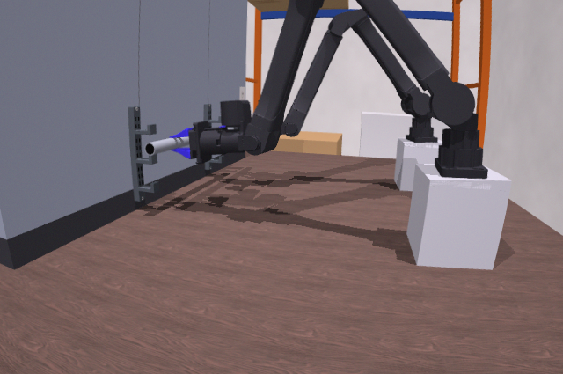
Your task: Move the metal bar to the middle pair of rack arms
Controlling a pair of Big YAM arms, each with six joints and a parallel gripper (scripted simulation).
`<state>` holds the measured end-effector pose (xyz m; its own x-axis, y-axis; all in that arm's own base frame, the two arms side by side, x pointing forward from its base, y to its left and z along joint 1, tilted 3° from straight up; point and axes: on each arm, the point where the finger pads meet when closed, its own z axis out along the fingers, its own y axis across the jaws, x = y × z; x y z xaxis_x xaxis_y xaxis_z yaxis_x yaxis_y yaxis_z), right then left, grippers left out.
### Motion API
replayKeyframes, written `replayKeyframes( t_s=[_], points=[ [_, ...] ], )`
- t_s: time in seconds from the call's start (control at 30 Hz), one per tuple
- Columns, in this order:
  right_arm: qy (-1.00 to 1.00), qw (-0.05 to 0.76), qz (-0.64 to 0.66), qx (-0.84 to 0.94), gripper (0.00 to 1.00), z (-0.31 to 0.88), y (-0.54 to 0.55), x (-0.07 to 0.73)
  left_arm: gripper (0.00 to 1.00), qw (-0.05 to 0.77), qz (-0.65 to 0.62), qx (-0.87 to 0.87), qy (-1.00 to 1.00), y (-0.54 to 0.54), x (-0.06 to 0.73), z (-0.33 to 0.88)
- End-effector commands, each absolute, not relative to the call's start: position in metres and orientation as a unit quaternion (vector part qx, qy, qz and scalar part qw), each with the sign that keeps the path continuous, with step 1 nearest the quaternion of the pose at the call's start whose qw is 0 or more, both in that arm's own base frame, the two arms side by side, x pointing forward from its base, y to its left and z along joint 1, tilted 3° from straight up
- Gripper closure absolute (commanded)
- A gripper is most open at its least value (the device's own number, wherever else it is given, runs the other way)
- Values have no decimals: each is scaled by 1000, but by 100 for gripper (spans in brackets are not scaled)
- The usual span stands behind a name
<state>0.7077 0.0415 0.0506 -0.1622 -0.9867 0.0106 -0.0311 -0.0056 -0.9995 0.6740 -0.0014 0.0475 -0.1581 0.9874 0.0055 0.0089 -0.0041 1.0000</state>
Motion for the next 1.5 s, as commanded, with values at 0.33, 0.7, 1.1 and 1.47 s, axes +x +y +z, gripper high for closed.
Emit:
replayKeyframes(
  t_s=[0.33, 0.7, 1.1, 1.47],
  points=[
    [527, 471, -553, -442, 100, 87, 40, 732, 100, 493, 551, 445, 506, -23, 678, 93],
    [527, 471, -553, -442, 100, 88, 40, 732, 100, 493, 551, 445, 506, -23, 678, 95],
    [527, 471, -553, -442, 100, 89, 40, 732, 100, 493, 551, 445, 506, -23, 679, 97],
    [527, 471, -553, -442, 100, 90, 40, 732, 100, 493, 551, 445, 506, -23, 680, 101]
  ],
)
